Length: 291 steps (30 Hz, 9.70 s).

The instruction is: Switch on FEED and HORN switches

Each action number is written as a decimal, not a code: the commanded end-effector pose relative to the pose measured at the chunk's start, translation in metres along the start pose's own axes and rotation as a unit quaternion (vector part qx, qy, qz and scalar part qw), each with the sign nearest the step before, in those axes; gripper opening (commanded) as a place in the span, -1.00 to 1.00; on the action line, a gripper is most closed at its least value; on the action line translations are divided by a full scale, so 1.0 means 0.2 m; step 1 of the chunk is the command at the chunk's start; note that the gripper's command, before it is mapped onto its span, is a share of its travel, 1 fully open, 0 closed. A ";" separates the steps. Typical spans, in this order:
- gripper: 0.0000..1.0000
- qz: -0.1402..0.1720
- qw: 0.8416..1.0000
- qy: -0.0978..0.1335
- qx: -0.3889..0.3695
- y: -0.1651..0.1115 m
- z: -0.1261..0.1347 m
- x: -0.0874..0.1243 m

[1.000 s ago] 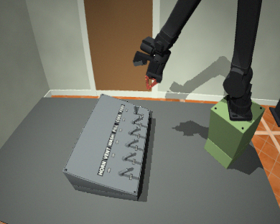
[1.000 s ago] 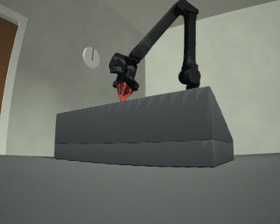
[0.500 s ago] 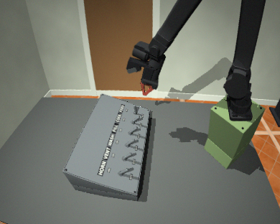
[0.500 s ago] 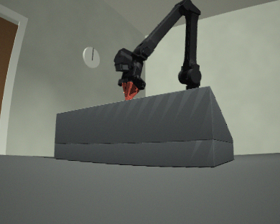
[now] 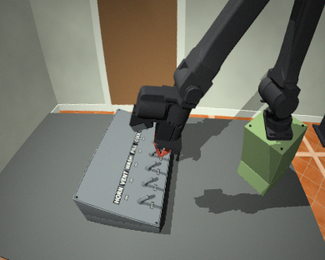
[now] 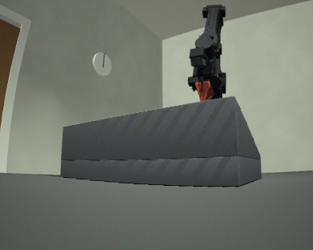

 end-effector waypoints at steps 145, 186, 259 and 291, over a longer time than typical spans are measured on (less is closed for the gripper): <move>-1.00 -0.046 0.997 0.019 -0.060 0.01 0.50 -0.52; -1.00 -0.035 0.997 0.016 -0.059 -0.01 0.49 -0.53; -1.00 -0.033 0.998 0.015 -0.059 -0.06 0.48 -0.53; -1.00 -0.037 0.997 0.016 -0.060 -0.04 0.49 -0.53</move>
Point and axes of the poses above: the point where the finger pads meet when closed, its own x axis back along the fingers, its own z axis across the jaws, y = z × x, the point moved 4 cm from there along x, back along the fingers, and after that the axes turned 10 degrees about x, right-handed, at the moved point
